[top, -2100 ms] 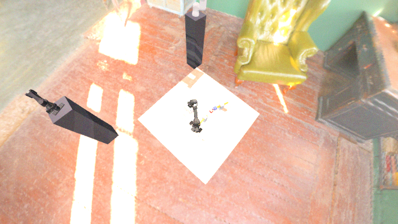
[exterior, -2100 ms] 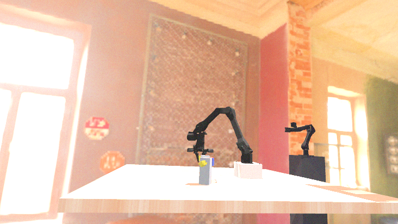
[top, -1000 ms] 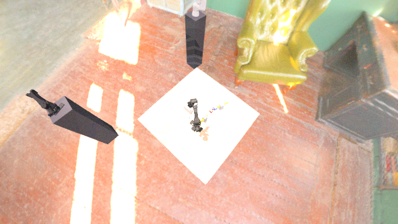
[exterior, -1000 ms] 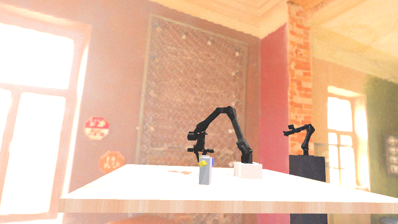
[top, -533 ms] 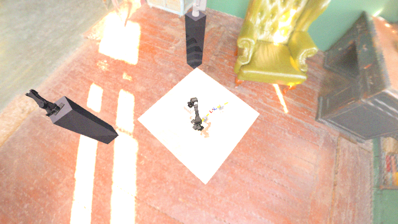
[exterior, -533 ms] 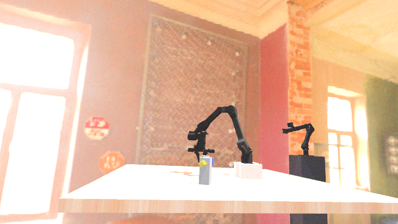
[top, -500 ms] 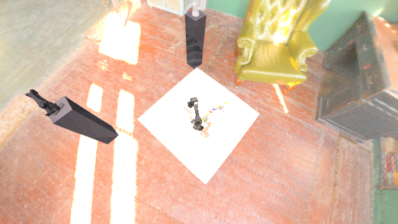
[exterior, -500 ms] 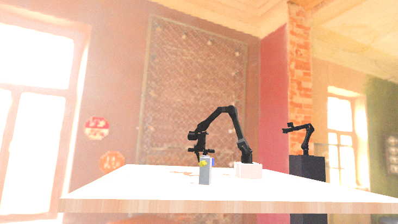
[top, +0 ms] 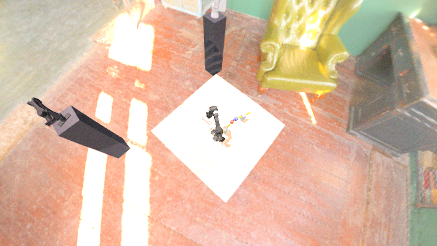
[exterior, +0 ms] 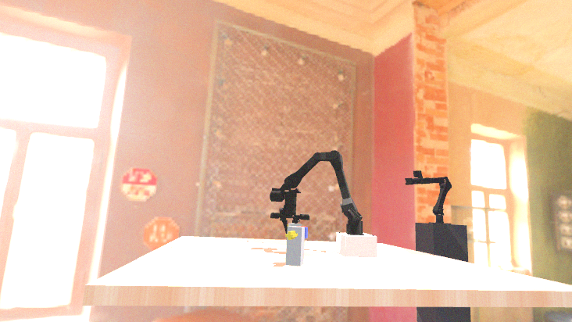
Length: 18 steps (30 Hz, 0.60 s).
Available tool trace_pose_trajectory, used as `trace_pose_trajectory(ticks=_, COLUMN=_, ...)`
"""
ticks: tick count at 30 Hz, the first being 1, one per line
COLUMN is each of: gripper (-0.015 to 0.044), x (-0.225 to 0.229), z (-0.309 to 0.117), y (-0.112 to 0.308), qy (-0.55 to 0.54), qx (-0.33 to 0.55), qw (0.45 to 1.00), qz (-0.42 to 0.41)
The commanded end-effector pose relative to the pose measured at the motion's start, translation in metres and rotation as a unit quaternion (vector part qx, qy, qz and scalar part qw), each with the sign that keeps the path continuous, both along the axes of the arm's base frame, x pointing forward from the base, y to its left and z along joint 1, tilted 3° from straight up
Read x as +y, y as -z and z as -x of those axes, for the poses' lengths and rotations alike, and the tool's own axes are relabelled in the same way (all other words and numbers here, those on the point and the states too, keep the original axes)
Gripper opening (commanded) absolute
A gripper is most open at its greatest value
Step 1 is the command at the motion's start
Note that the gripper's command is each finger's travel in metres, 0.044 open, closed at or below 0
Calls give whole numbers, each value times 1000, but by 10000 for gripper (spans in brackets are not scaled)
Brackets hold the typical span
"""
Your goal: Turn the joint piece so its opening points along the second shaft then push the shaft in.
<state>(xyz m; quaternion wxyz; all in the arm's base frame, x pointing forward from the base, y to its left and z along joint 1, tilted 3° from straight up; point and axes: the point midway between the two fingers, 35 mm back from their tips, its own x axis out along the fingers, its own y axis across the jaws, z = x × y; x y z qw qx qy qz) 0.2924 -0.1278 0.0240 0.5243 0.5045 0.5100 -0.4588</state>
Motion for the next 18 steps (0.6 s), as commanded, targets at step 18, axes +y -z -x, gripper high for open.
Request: trace_pose_trajectory(ticks=18, gripper=0, x=34, z=2, y=1, qy=2, qx=0, qw=1000, qz=0)
